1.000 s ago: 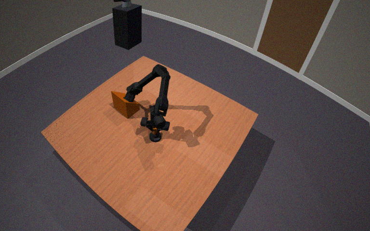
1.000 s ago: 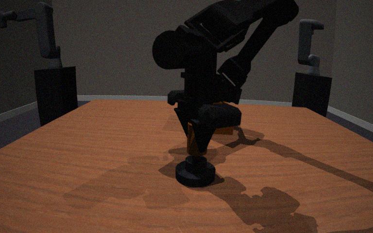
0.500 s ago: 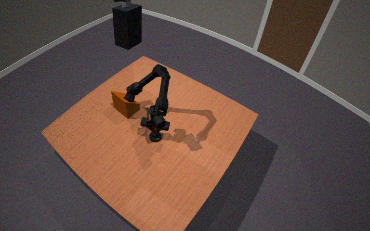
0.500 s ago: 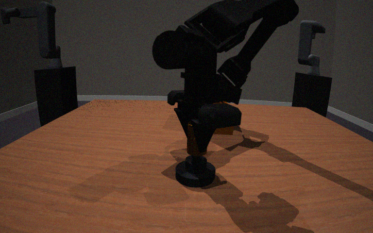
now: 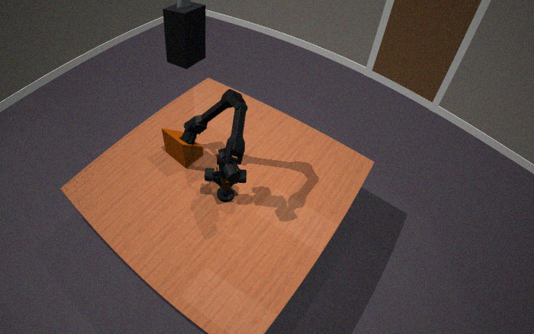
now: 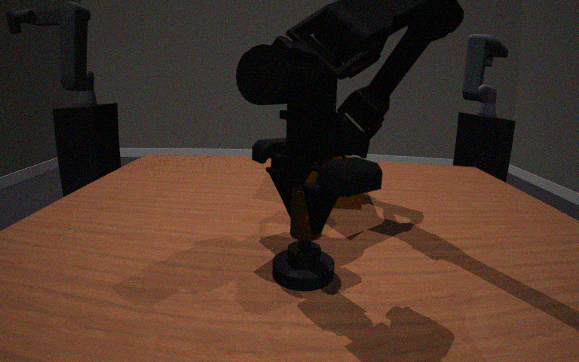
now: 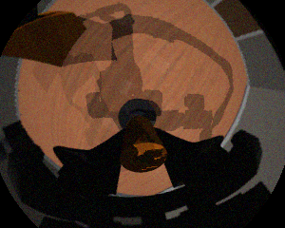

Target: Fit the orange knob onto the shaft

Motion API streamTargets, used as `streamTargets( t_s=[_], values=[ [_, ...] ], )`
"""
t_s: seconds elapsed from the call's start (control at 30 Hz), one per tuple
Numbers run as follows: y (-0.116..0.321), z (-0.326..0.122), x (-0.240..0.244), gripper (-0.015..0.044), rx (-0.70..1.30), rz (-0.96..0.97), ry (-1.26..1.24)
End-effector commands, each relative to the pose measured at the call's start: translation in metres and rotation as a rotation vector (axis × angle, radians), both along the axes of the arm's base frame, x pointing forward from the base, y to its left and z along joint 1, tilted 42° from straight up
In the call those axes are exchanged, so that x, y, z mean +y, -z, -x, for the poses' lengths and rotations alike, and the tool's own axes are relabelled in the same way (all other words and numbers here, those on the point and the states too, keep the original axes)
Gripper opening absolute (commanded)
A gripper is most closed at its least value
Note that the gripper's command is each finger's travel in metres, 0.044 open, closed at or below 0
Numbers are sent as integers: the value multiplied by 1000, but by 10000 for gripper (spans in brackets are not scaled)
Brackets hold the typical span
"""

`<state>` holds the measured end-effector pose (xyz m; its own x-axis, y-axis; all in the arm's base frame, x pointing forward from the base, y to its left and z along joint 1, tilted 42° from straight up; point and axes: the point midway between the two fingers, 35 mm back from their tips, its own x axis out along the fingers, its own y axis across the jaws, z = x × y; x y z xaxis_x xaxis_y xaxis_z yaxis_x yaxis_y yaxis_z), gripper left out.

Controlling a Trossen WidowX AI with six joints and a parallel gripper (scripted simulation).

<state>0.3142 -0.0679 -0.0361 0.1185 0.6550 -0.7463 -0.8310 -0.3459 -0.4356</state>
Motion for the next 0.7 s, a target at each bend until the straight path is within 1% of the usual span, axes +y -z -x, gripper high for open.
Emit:
streamTargets(
  t_s=[0.0,0.67],
  values=[
    [1,0,1,0,-35,6,-38],
    [3,0,2,0,-35,6,-38]
  ],
)
